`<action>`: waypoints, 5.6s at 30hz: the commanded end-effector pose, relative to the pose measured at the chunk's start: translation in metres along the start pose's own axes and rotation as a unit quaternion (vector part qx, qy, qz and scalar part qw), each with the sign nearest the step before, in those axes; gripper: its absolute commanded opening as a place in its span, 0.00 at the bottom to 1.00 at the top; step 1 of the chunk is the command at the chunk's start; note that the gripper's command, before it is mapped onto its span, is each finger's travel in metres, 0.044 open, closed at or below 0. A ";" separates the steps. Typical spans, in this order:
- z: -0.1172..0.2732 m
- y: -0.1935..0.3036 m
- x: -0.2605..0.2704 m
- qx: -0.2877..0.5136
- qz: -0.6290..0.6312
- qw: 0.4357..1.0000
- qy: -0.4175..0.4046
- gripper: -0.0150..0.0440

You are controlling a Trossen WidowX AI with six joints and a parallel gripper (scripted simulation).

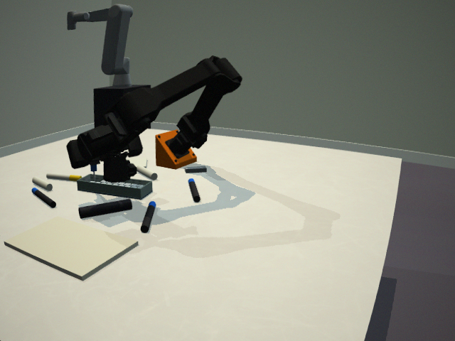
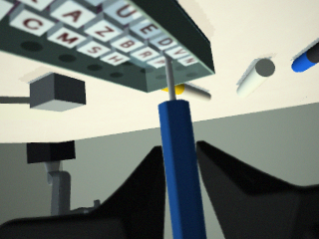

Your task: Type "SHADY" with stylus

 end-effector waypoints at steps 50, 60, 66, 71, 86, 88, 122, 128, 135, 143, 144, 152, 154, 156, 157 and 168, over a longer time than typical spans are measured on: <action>0.002 0.004 0.001 -0.002 -0.002 1.000 -0.002 0.39; 0.012 0.021 0.004 -0.002 -0.002 1.000 -0.002 0.39; 0.012 0.021 0.004 -0.002 -0.002 1.000 -0.002 0.39; 0.010 0.020 0.005 -0.005 -0.003 1.000 -0.003 0.38; 0.079 -0.025 0.061 -0.003 -0.001 1.000 -0.002 0.25; 0.083 -0.027 0.065 -0.003 -0.001 1.000 -0.002 0.25; 0.072 -0.047 0.061 -0.004 -0.001 1.000 -0.002 0.39; 0.072 -0.049 0.060 -0.004 -0.001 1.000 -0.002 0.39; 0.071 -0.051 0.060 -0.004 -0.001 1.000 -0.002 0.39; 0.069 -0.054 0.059 -0.004 -0.001 1.000 -0.002 0.39; 0.069 -0.055 0.059 -0.004 -0.001 1.000 -0.002 0.39; 0.069 -0.056 0.059 -0.004 -0.001 1.000 -0.002 0.39; 0.068 -0.057 0.059 -0.004 -0.001 1.000 -0.002 0.39; 0.068 -0.057 0.059 -0.004 -0.001 1.000 -0.002 0.39; 0.068 -0.058 0.059 -0.004 -0.001 1.000 -0.002 0.39; 0.065 -0.062 0.058 -0.004 -0.001 1.000 -0.002 0.39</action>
Point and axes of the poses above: the point midway between the two fingers, 35 mm back from their tips, its own z axis back along the fingers, its own x axis across the jaws, y = z × x, the point moved 2 cm from there along z, back along the fingers, and after that the axes turned 9 degrees about z, right-handed, at the moved point
